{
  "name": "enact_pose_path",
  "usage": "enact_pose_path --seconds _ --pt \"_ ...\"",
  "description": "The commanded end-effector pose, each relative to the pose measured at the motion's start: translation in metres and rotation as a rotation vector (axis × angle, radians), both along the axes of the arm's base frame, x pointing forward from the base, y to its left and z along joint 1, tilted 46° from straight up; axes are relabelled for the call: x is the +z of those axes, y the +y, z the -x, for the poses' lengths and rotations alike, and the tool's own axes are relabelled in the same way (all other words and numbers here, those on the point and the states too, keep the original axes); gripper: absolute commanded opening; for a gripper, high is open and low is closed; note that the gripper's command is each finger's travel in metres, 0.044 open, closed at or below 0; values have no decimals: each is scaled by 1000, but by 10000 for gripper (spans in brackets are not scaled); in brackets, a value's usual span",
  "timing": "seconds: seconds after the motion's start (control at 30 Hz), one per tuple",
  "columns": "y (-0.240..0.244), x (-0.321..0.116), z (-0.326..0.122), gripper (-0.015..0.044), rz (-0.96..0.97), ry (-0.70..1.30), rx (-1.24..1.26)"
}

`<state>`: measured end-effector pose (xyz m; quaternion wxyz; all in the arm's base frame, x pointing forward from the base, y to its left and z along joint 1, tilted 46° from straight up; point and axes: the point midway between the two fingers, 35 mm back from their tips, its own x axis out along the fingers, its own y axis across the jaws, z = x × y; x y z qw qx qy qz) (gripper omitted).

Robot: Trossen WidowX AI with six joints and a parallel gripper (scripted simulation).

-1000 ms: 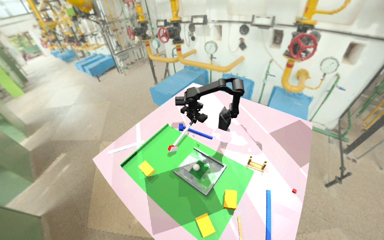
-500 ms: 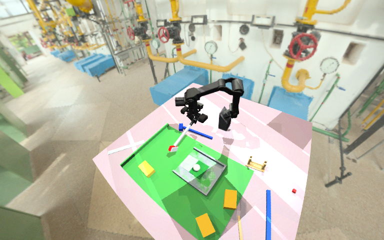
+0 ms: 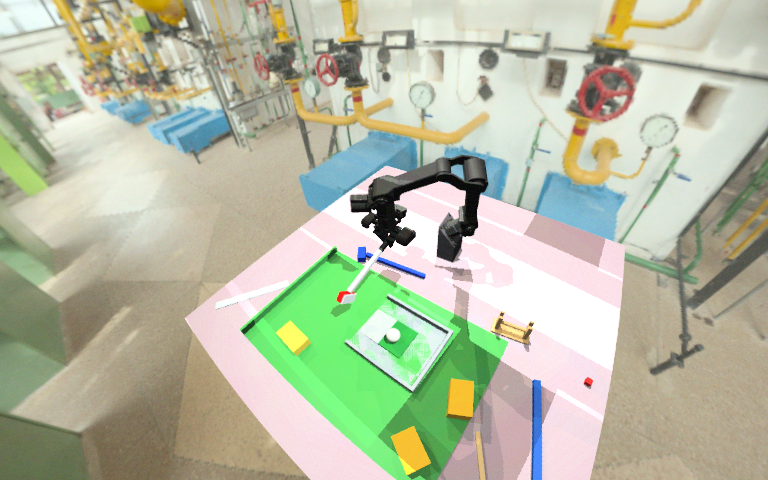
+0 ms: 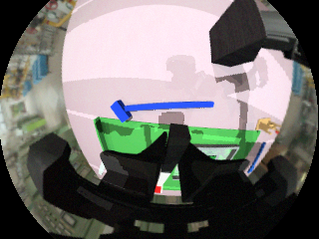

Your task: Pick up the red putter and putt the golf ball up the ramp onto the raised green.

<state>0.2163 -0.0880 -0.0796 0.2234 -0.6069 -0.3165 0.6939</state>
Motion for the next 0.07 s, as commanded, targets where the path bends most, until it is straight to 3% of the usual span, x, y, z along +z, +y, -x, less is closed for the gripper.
enact_pose_path --seconds 0.0,0.03 --pt "0 0 0 0 1 -1 -2" --pt "0 0 0 0 1 -1 -2"
